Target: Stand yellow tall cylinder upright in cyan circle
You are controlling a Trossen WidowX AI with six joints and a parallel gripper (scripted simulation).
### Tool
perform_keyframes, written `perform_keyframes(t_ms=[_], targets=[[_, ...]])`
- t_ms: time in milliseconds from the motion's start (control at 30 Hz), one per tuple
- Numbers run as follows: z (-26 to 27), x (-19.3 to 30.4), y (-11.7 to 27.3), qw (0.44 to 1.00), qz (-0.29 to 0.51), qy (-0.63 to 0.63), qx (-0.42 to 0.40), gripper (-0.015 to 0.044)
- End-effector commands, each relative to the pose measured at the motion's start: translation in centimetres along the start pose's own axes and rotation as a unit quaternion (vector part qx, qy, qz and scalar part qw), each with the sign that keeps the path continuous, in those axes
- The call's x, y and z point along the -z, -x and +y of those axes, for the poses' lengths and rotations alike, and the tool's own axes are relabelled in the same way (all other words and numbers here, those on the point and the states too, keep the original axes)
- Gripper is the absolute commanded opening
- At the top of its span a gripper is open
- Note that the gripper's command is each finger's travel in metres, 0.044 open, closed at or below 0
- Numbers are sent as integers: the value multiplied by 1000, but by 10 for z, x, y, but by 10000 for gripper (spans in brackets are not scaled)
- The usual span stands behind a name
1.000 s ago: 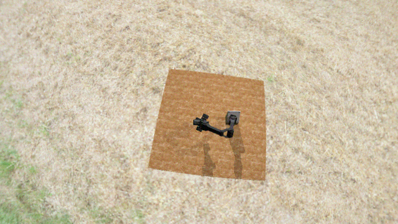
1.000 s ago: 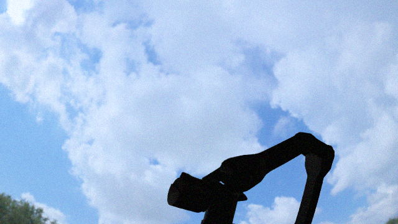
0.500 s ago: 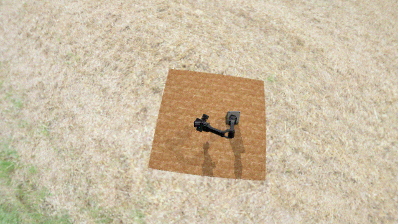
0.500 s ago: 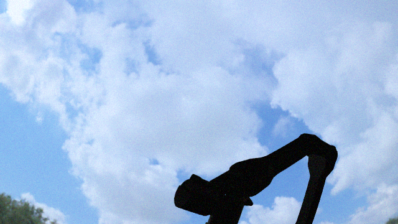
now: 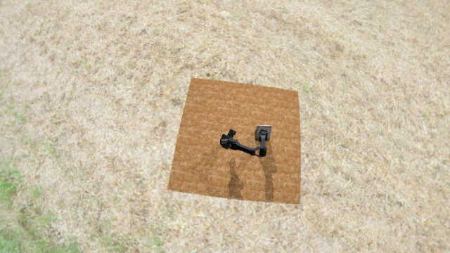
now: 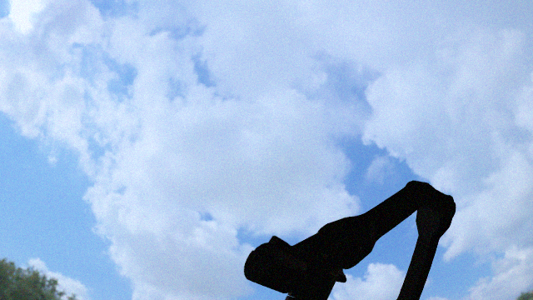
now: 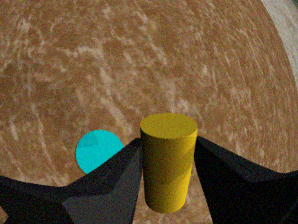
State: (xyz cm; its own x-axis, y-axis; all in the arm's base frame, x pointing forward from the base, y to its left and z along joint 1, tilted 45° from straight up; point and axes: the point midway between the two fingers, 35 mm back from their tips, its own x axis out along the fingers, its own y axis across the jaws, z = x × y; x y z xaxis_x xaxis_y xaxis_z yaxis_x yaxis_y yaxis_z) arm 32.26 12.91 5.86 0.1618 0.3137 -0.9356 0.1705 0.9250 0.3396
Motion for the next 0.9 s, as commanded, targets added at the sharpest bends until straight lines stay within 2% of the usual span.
perform_keyframes(t_ms=[0,867], targets=[[0,-1,0,1000,-16,-2,6,105],[3,-3,-2,994,-104,-8,28,105]])
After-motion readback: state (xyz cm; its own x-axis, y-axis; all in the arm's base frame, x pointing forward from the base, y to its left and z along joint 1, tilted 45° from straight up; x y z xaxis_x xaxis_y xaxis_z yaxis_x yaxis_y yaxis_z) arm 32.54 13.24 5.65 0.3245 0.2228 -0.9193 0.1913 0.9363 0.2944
